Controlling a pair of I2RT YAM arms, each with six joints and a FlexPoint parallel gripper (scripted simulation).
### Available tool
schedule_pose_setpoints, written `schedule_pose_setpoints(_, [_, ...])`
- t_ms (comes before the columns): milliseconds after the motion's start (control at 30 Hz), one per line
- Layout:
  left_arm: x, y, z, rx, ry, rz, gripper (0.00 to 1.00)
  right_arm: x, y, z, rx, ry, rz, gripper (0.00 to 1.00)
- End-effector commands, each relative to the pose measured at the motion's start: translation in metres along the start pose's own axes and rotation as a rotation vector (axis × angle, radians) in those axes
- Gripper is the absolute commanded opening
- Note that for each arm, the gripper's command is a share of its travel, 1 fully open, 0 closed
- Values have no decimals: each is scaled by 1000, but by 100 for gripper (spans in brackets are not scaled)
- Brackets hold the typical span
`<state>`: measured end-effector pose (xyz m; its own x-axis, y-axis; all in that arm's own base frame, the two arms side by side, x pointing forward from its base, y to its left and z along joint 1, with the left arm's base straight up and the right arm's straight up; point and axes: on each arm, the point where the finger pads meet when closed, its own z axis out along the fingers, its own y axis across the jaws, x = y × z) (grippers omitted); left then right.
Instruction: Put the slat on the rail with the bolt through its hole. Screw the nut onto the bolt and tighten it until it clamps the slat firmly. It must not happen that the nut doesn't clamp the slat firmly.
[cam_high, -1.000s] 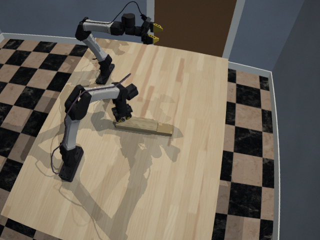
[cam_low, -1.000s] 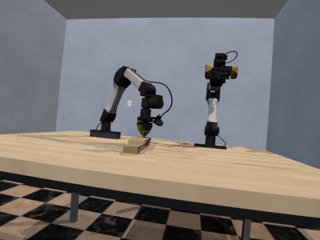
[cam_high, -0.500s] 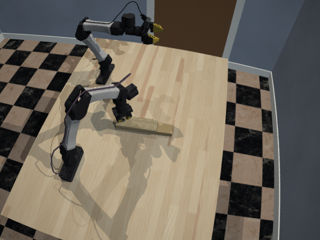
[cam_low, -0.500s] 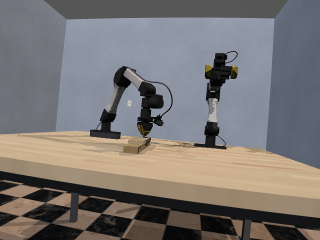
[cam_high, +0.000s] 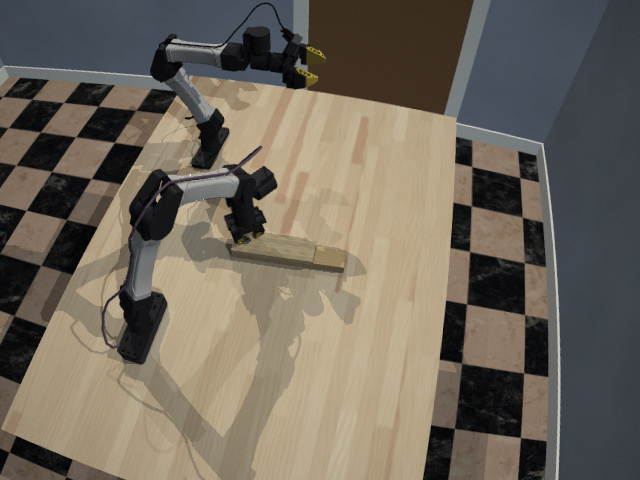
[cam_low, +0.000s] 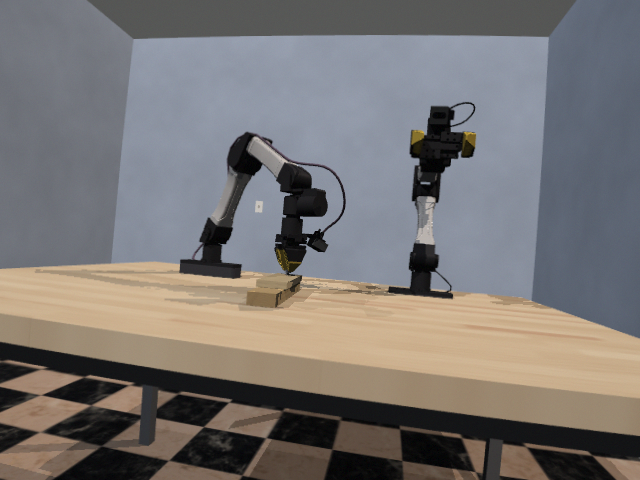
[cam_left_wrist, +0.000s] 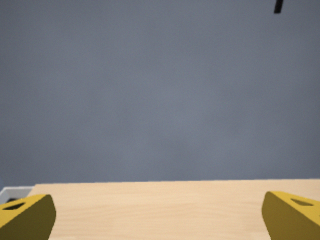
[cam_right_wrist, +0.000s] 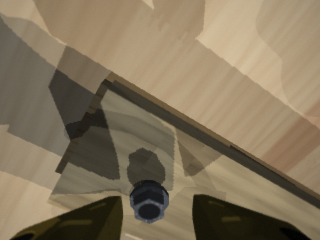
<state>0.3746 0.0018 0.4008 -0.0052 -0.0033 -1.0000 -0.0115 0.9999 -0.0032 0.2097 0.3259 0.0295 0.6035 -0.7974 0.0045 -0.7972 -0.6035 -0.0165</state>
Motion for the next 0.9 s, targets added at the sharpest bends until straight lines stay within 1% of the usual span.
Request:
schedule_pose_setpoints(0, [-7,-1,-2,2,-20,2,100,0,2,9,-10,-7,0,36])
schedule_pose_setpoints(400, [-7,-1,-2,2,-20,2,100,0,2,12,-10,-7,0,36])
schedule_pose_setpoints(533, [-7,-1,-2,2,-20,2,100,0,-2,-1,13,-6,0,31])
schedule_pose_setpoints(867, [-7,-1,-2,2,-20,2,100,0,-2,-1,13,-6,0,17])
